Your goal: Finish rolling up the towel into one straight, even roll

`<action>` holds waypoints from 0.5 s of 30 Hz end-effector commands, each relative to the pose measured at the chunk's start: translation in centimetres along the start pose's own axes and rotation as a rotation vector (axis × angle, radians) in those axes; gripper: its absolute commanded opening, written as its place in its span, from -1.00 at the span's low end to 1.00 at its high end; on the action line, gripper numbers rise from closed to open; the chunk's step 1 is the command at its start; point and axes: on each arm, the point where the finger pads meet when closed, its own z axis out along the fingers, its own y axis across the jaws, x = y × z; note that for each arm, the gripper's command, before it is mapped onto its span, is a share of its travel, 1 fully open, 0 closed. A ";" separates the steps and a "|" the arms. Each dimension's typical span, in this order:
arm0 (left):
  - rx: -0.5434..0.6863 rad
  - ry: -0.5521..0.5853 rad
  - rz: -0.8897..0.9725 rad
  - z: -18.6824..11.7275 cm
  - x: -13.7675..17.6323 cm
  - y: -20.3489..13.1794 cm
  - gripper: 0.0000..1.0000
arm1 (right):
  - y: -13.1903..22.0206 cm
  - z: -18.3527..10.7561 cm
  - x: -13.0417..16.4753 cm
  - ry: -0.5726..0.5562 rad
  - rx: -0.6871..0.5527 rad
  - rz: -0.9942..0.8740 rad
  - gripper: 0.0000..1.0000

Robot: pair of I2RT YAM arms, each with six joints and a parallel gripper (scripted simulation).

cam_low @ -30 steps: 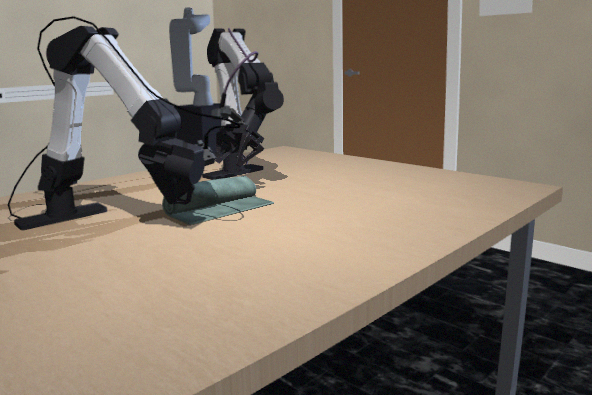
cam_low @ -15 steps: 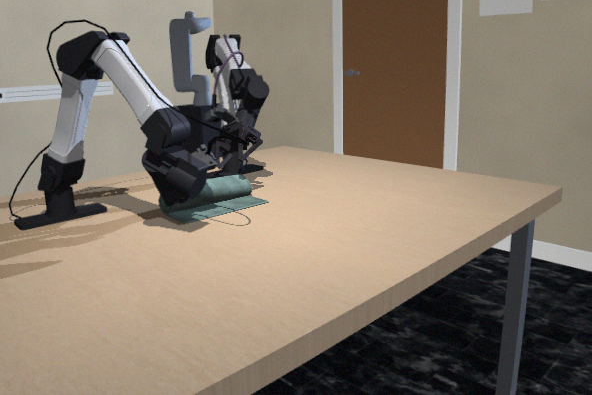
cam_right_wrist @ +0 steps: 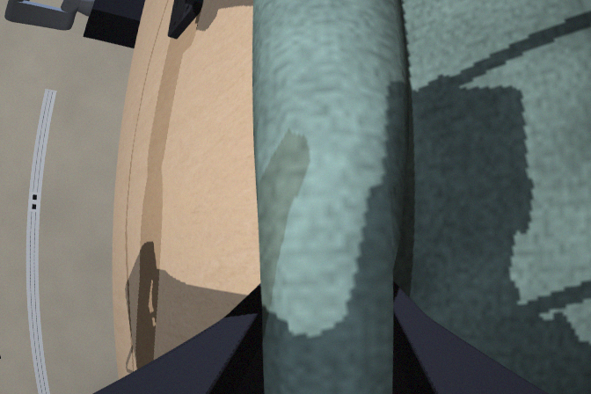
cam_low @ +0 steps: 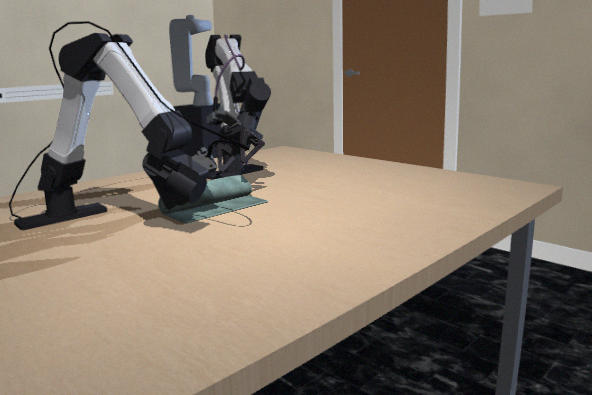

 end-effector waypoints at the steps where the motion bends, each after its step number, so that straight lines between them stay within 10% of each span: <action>1: 0.002 0.000 0.000 1.5 1.3 -0.7 0.96 | -0.2 -0.2 -0.3 -0.024 -0.003 -0.006 -0.33; 15: 0.001 0.001 -0.001 4.2 3.1 -1.5 0.96 | -0.2 -0.2 -0.3 -0.024 -0.003 -0.006 -0.33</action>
